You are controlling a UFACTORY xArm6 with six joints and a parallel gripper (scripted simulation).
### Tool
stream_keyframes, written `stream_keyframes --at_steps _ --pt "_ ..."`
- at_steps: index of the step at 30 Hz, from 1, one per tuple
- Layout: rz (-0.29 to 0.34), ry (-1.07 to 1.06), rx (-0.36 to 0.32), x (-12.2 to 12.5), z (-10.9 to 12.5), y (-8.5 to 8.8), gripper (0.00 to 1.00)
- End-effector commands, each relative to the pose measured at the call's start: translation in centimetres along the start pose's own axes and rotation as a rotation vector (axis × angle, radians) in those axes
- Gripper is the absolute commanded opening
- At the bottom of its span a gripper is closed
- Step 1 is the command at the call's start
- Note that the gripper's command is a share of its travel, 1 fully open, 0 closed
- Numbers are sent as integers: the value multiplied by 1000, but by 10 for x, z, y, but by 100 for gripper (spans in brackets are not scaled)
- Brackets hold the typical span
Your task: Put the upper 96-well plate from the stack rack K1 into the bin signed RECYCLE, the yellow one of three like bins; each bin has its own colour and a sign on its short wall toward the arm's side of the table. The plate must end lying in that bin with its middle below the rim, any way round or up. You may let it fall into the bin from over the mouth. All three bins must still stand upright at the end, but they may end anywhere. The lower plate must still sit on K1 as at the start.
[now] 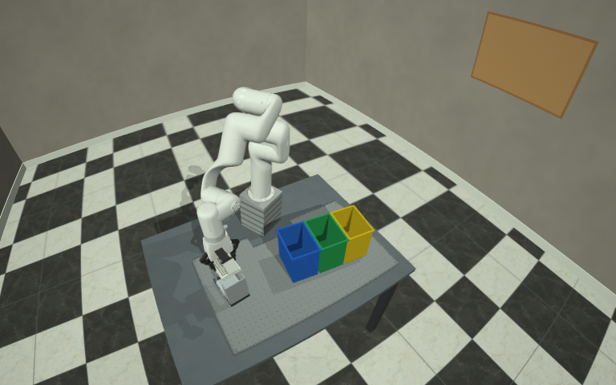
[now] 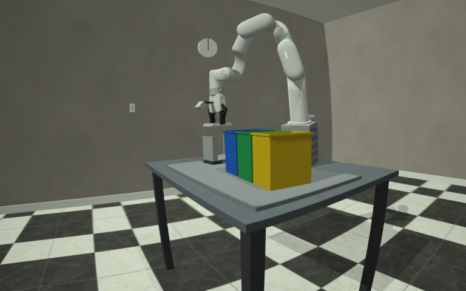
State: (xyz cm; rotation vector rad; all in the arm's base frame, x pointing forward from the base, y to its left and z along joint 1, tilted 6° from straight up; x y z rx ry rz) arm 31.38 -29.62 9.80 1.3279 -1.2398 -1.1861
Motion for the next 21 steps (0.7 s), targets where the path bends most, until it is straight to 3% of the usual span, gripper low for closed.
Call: stream_keyframes --at_steps 1,21 --pt "2 0 2 1 -1 7 0" --pt "2 0 2 1 -1 37 0"
Point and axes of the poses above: the point where the finger pads meet when closed, its own y axis back along the fingers, its own x axis across the jaws, z = x × y, the point moved 7 cm from there along y, back along the fingers, and after that the axes turned 10 degrees about -y, right-handed, at the moved point
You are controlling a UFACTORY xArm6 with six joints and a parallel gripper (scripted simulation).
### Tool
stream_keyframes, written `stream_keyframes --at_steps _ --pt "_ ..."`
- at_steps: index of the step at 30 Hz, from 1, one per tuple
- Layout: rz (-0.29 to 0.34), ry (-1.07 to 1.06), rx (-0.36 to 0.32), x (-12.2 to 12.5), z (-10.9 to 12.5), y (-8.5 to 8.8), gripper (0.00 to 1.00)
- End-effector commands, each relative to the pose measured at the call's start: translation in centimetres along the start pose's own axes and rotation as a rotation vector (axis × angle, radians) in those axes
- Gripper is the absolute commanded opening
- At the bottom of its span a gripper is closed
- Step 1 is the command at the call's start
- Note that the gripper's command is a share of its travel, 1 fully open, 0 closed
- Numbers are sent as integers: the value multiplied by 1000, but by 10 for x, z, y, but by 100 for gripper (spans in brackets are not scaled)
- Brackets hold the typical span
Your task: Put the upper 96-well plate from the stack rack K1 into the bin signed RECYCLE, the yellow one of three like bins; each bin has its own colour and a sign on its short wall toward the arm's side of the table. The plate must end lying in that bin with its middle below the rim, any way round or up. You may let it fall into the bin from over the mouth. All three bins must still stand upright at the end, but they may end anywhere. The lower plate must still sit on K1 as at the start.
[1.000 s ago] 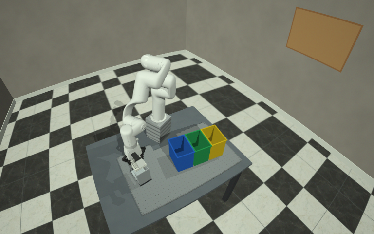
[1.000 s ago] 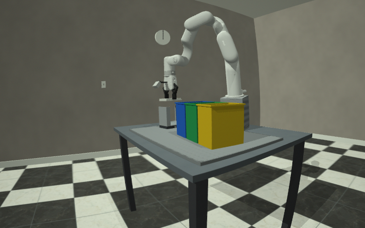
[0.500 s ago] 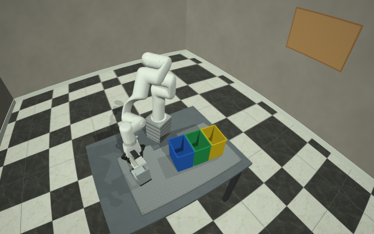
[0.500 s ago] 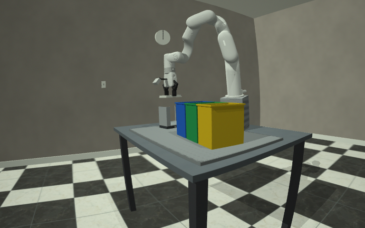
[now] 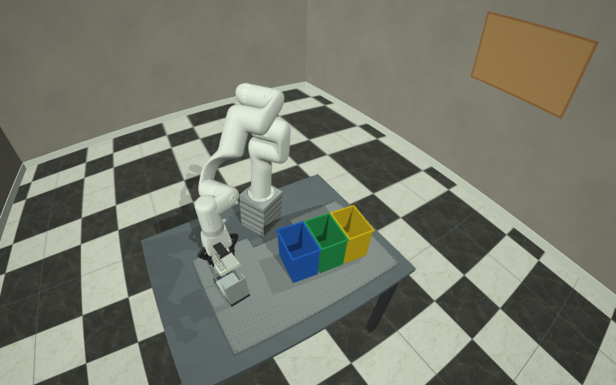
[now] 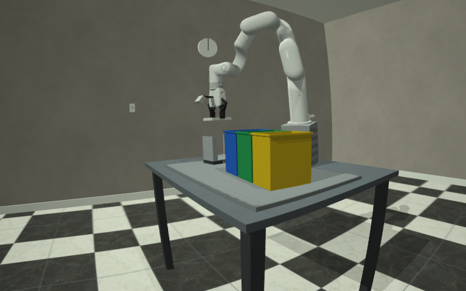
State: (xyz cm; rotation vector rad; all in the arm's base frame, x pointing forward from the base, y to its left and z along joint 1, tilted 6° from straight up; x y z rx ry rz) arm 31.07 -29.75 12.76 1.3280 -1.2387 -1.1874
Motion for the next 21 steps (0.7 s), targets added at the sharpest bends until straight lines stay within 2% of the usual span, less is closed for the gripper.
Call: stream_keyframes --at_steps 1,4,18,21 --pt "3 0 3 1 -1 9 0" --pt "4 0 3 1 -1 14 0" --pt "4 0 3 1 -1 14 0" --pt "3 -100 3 -9 -2 14 0"
Point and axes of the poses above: the point where the finger pads meet when closed, its own y axis back along the fingers, its own x axis across the jaws, z = x × y, the point moved 7 cm from there along y, back along the fingers, and after that the axes turned 10 degrees about -y, right-handed, at the moved point
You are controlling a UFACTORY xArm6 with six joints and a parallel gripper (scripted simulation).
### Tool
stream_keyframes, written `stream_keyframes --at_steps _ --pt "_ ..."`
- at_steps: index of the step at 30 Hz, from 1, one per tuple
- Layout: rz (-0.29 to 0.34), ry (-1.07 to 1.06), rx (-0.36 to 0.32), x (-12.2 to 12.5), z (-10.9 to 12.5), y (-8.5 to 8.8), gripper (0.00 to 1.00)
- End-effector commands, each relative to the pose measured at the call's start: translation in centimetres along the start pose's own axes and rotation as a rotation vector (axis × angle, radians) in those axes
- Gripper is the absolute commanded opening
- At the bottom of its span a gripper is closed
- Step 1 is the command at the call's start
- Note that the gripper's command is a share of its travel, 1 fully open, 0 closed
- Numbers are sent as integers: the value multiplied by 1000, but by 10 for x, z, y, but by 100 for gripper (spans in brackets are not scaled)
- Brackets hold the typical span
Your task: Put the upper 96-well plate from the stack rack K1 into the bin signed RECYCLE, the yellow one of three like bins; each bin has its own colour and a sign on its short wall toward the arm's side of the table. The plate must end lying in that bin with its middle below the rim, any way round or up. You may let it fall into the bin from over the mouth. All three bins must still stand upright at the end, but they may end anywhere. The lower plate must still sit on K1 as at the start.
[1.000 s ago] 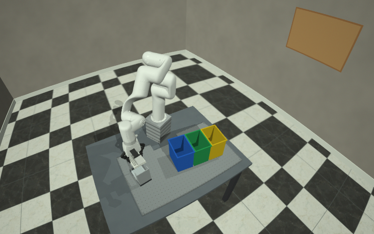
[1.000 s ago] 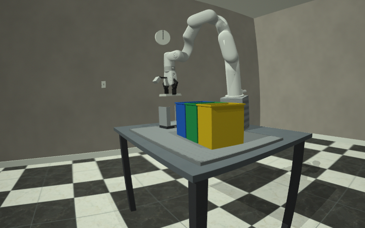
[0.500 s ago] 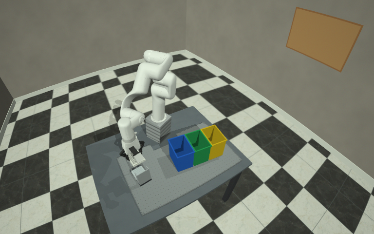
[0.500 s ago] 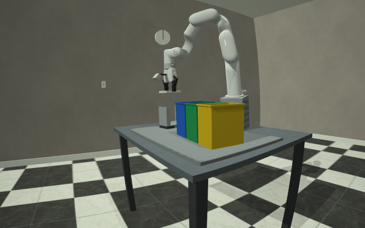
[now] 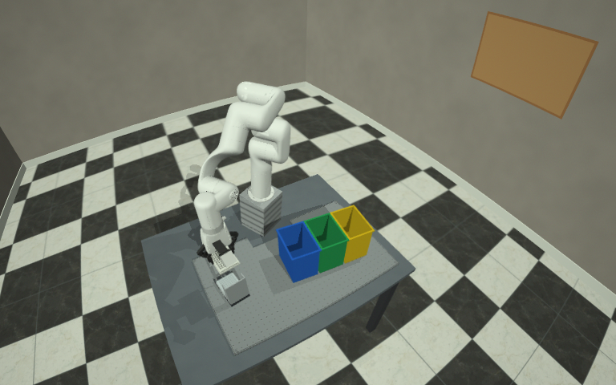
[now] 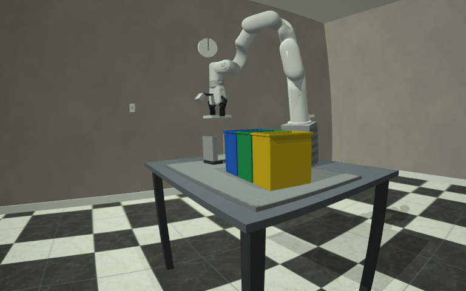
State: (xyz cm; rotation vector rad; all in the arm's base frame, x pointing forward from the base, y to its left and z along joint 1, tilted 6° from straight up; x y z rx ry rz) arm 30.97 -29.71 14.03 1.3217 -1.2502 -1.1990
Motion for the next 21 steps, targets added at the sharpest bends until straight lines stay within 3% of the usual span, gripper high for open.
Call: stream_keyframes --at_steps 1,5,21 --pt "3 -118 3 -11 -1 1 0" --pt "3 -250 3 -25 -2 1 0" --pt "2 -250 3 -71 -4 -1 0"
Point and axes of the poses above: the point where the finger pads meet when closed, its own y axis back along the fingers, its own x axis across the jaws, z = x × y, the point moved 7 cm from there along y, back along the fingers, and after that the axes turned 10 degrees about -y, right-handed, at the moved point
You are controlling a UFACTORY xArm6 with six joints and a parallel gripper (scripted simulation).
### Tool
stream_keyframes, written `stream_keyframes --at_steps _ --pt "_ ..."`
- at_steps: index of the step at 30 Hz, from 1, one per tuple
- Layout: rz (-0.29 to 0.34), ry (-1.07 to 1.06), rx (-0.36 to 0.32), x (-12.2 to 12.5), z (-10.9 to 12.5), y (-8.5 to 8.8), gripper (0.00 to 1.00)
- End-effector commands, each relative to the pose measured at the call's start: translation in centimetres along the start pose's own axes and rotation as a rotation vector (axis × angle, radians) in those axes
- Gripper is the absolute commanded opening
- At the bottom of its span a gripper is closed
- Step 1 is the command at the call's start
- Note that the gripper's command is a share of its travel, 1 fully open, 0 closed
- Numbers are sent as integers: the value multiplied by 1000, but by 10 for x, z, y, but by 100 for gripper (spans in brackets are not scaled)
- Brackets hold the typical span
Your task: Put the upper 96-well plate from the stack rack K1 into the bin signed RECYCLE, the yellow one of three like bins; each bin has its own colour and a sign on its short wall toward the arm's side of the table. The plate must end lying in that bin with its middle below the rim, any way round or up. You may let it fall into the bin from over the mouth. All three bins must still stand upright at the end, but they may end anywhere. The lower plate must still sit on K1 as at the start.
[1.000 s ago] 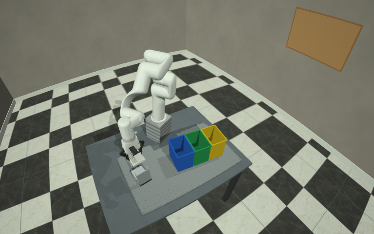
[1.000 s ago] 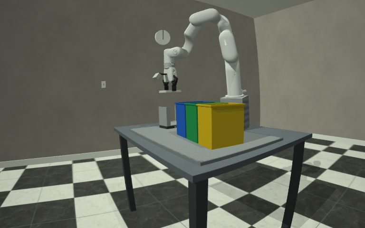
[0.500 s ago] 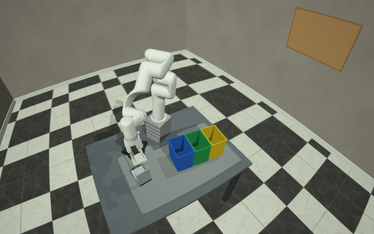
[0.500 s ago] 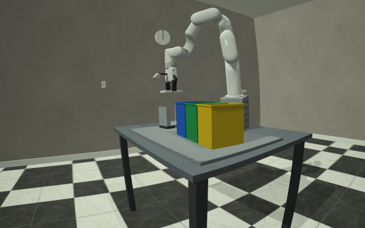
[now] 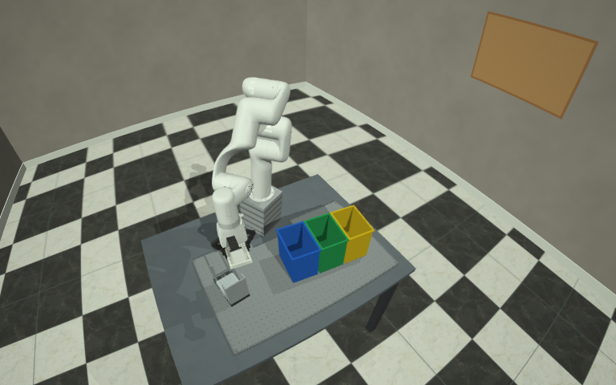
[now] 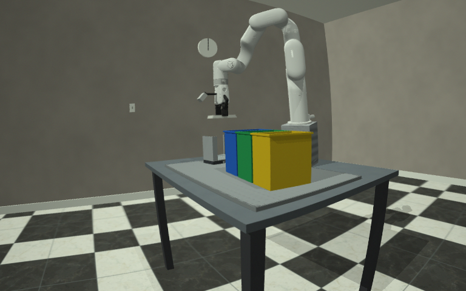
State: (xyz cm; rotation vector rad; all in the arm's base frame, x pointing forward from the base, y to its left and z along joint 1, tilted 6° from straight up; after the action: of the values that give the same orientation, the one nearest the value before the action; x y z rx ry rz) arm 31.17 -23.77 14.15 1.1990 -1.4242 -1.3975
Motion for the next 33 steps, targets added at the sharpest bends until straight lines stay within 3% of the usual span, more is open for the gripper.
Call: stream_keyframes --at_steps 1,33 --pt "3 -1 4 -15 2 1 0" --pt "2 -1 4 -107 22 -2 0"
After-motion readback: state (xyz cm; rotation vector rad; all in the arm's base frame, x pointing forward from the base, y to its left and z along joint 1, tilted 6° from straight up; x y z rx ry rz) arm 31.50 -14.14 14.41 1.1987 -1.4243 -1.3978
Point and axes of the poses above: the point where the finger pads meet when closed, its own y axis back along the fingers, its own x axis across the jaws, z = x × y, the point moved 7 cm from there along y, back along the fingers, and after that the axes turned 10 degrees about -y, right-handed, at the moved point
